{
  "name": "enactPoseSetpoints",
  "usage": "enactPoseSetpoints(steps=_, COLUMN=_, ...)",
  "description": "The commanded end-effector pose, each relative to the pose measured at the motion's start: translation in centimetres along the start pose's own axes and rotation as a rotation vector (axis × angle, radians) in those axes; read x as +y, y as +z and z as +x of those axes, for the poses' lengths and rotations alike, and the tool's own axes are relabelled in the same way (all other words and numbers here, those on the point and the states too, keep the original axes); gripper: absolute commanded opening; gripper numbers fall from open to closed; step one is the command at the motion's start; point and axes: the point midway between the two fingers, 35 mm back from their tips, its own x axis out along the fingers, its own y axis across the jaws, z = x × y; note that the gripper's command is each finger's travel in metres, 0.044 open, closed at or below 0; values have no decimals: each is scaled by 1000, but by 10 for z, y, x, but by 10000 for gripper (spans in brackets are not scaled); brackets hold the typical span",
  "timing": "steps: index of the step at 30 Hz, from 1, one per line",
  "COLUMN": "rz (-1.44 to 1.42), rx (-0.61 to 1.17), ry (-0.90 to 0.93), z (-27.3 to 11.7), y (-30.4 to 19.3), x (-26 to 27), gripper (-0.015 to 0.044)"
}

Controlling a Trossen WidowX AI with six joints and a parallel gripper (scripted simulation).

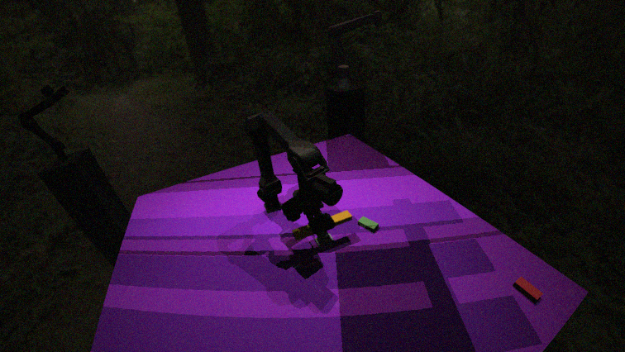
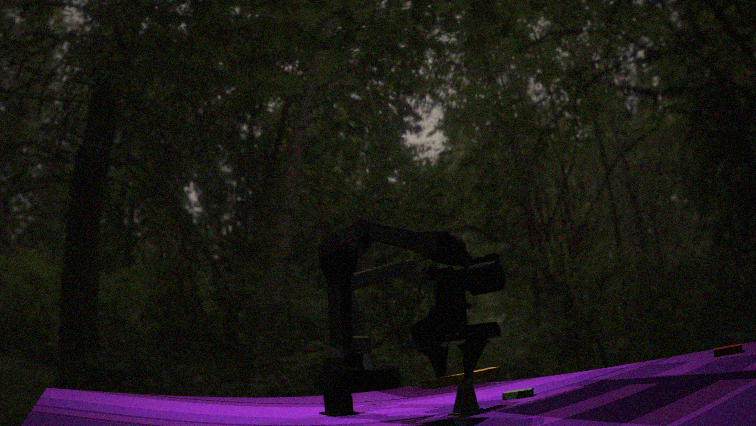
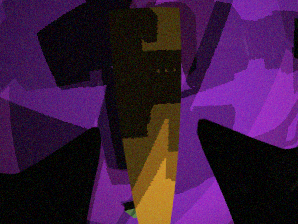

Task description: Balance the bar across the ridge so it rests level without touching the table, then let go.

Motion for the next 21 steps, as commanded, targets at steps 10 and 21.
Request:
enactPoseSetpoints(steps=10, rz=0, rx=0, ry=0, z=-39, y=-1, x=4, gripper=440)
enactPoseSetpoints(steps=21, rz=0, rx=0, ry=0, z=-100, y=0, x=0, gripper=440)
